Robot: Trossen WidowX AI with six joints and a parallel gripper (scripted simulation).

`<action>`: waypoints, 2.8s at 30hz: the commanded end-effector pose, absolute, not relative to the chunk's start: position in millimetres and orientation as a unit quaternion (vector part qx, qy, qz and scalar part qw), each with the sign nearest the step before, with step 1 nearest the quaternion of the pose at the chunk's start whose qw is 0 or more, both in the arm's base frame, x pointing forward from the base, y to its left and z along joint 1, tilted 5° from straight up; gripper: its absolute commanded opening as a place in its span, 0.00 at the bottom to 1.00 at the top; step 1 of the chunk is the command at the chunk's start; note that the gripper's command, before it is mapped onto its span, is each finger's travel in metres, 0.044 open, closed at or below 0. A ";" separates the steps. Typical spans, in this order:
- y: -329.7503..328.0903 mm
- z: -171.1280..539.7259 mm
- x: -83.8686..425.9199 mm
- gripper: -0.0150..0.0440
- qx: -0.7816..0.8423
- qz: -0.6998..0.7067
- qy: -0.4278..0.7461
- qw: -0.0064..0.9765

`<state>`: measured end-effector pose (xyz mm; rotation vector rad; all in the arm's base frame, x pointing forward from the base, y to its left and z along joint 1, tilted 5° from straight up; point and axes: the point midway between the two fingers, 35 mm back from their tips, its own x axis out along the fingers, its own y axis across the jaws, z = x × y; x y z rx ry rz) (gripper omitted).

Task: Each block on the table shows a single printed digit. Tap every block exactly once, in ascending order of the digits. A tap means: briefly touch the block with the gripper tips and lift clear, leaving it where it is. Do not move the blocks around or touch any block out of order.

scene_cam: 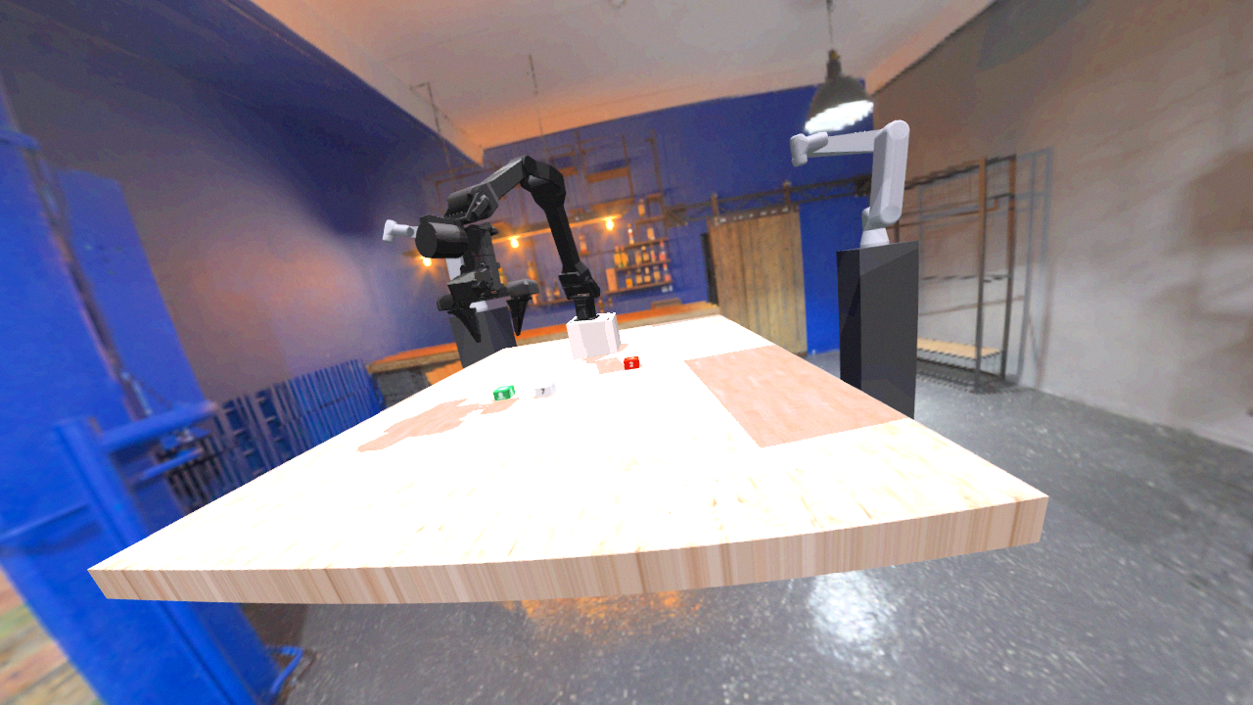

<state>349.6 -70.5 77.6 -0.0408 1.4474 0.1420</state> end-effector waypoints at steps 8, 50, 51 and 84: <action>-92.5 77.8 334.9 0.93 -0.028 0.069 0.676 0.733; 159.7 87.4 224.6 0.93 -0.020 0.076 0.678 0.731; 159.7 87.4 224.6 0.93 -0.020 0.076 0.678 0.731; 1.8 84.2 337.4 0.93 -0.026 0.072 0.676 0.733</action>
